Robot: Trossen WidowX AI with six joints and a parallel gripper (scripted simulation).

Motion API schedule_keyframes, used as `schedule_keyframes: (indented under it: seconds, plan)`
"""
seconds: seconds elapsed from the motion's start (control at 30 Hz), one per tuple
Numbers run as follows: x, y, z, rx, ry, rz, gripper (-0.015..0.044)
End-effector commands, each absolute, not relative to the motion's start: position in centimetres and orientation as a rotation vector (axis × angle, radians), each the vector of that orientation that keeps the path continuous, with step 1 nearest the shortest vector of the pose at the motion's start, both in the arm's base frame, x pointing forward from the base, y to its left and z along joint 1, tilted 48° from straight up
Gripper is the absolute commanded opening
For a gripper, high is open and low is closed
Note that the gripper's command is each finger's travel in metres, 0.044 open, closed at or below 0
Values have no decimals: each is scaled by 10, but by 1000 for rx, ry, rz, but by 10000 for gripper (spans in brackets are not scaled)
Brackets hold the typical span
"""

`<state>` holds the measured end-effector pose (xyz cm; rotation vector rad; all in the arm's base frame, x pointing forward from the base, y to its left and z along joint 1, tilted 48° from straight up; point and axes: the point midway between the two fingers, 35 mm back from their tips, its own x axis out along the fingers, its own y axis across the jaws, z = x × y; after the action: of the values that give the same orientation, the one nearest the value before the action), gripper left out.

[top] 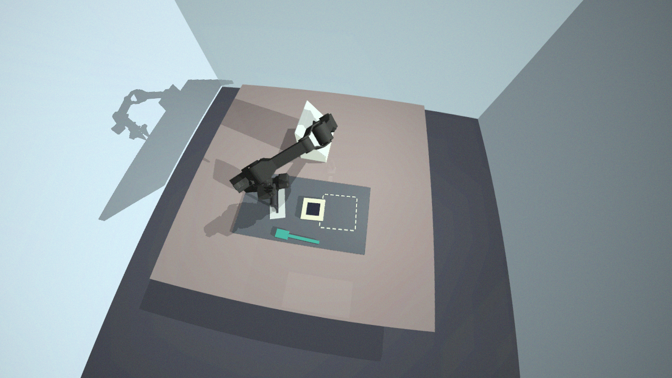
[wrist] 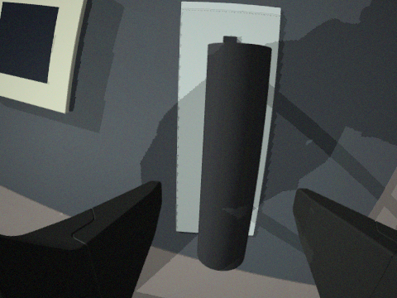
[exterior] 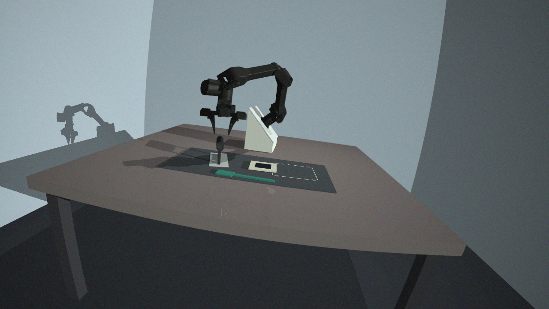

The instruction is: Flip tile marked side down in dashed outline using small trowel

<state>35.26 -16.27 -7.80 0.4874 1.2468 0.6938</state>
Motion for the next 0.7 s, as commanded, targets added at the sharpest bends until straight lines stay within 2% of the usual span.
schedule_keyframes:
  seconds: [0.0,0.67]
  plan:
    - [353,-156,-84,498,1253,699,270]
    - [360,-134,-107,498,1253,699,270]
